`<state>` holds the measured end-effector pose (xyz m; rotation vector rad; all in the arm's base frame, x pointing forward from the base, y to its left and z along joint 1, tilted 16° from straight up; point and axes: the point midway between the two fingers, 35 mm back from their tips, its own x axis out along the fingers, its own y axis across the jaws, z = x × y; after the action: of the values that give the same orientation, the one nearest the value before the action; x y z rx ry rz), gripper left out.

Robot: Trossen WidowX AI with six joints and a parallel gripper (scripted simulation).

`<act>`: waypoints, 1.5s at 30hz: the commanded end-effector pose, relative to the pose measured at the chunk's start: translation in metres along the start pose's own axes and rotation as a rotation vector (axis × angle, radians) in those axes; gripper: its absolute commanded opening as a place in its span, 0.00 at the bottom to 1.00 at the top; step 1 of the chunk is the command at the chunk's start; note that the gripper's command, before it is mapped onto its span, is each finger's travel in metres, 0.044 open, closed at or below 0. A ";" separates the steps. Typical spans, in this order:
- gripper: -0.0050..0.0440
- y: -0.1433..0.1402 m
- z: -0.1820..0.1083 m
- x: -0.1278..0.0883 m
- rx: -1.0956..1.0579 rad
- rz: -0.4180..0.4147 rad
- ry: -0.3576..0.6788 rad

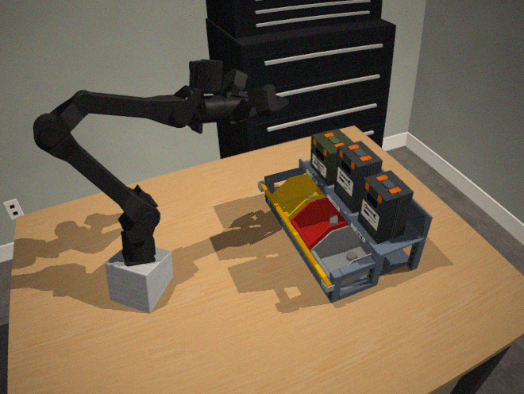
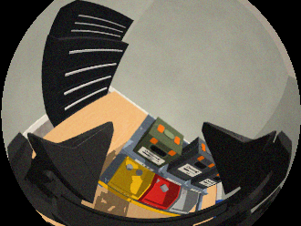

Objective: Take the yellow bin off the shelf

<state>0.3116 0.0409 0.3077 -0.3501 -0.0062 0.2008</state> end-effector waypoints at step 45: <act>1.00 -0.052 0.008 -0.008 0.343 -0.214 -0.064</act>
<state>0.3153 -0.0029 0.3243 -0.0184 -0.0477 0.0098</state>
